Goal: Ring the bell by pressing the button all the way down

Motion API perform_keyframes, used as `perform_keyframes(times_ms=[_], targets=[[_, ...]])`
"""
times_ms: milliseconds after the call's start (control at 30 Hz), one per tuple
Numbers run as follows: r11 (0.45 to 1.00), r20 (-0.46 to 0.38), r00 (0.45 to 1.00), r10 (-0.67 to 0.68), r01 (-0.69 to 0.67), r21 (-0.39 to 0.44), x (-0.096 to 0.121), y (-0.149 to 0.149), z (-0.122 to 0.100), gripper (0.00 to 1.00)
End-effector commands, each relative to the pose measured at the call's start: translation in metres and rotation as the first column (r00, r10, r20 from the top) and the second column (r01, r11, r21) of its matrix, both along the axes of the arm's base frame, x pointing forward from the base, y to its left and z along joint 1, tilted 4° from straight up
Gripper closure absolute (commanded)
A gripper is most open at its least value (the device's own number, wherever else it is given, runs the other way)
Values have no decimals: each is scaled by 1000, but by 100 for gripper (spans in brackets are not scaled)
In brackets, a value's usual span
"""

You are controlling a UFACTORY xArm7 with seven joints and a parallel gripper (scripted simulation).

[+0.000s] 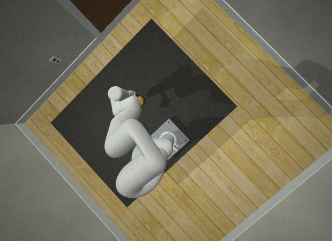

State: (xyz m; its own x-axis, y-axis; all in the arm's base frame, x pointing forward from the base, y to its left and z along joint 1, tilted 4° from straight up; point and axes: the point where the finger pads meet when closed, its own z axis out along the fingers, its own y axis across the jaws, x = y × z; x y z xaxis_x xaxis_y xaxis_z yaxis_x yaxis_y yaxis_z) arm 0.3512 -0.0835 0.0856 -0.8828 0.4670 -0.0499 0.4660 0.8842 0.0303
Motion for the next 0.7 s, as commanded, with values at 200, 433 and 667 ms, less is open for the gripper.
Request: perform_keyframes(times_ms=[200,433,667], targets=[[1000,4,1000,0,0,0,-1,-1,19,100],[1000,4,1000,0,0,0,-1,-1,19,100],[1000,4,1000,0,0,0,-1,-1,19,100]])
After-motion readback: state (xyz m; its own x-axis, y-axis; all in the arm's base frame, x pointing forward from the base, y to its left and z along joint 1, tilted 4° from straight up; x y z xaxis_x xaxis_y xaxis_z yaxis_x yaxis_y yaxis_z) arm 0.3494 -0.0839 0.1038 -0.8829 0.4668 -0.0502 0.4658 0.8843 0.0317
